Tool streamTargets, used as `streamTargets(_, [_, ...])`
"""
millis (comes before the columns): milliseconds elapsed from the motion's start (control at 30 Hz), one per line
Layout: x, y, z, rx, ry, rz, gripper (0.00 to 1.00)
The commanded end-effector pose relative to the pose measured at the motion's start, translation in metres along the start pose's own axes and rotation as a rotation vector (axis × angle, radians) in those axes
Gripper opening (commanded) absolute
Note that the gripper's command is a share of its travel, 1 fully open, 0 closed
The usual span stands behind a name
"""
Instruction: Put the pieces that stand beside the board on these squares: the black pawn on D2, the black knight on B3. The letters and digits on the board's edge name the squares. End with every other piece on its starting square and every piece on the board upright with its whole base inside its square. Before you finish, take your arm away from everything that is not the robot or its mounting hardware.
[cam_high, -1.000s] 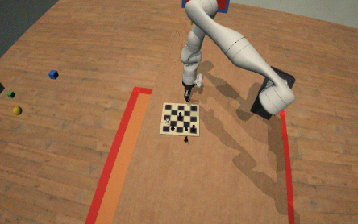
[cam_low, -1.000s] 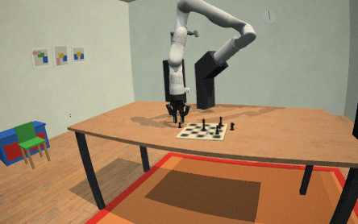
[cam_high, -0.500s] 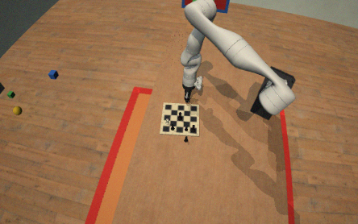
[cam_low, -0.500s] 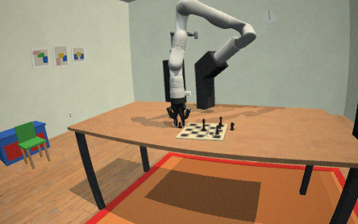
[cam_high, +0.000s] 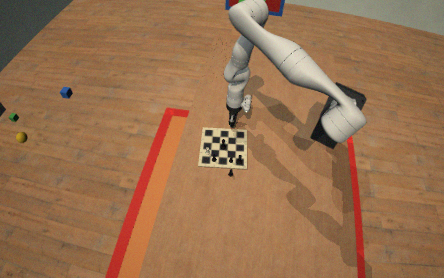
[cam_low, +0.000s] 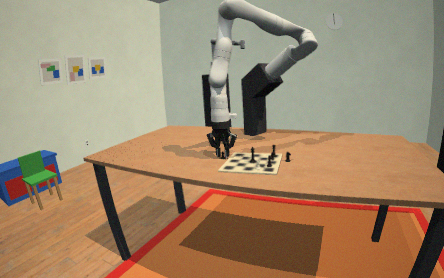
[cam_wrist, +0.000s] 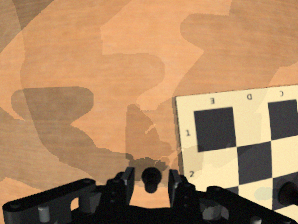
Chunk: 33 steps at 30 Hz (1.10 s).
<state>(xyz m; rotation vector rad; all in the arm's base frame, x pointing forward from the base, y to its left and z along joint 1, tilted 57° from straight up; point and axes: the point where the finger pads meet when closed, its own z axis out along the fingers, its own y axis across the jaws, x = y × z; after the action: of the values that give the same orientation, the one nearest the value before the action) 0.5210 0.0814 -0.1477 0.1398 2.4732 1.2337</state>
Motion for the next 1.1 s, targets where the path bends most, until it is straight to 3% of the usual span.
streamTargets(0, [-0.0007, -0.0005, -0.0008, 0.001, -0.001, 0.0, 0.34])
streamTargets(600, [-0.0007, -0.0005, -0.0008, 0.001, -0.001, 0.0, 0.34])
streamTargets(633, [-0.0007, -0.0005, -0.0008, 0.001, -0.001, 0.0, 0.0])
streamTargets(1067, [-0.0007, -0.0005, -0.0008, 0.001, -0.001, 0.0, 0.0])
